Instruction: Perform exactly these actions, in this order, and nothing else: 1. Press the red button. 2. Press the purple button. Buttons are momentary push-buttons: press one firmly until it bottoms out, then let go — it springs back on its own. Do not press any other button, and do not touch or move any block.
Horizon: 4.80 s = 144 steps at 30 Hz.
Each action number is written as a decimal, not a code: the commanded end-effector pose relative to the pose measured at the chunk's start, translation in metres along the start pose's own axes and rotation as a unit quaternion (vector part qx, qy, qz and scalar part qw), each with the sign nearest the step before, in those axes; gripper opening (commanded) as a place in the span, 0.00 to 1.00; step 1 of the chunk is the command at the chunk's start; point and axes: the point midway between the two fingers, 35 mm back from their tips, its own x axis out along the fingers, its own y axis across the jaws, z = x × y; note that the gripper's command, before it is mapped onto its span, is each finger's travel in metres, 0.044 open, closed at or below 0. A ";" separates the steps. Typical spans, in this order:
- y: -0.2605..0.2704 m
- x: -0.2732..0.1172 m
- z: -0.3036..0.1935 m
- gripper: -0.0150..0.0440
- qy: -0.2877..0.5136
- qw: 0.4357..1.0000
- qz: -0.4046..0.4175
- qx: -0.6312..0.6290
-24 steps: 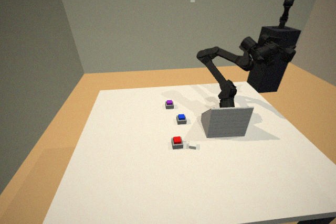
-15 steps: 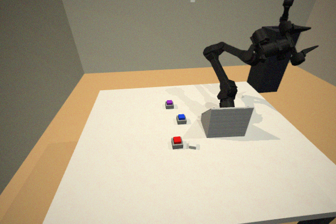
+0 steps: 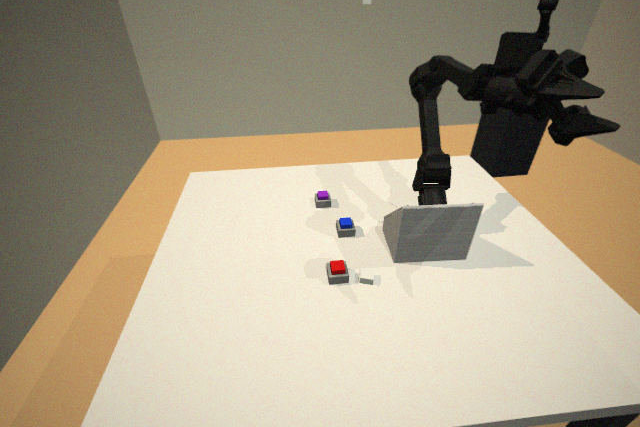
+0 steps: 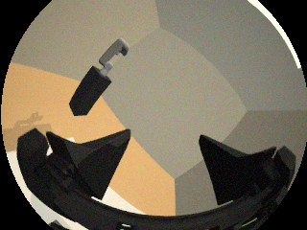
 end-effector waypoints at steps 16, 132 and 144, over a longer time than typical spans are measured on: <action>-0.085 -0.125 -0.340 0.93 0.536 0.503 -0.291 0.612; -0.024 -0.526 -0.328 0.29 0.646 0.185 -0.391 0.629; 0.015 -0.535 -0.371 0.29 0.646 0.185 -0.391 0.628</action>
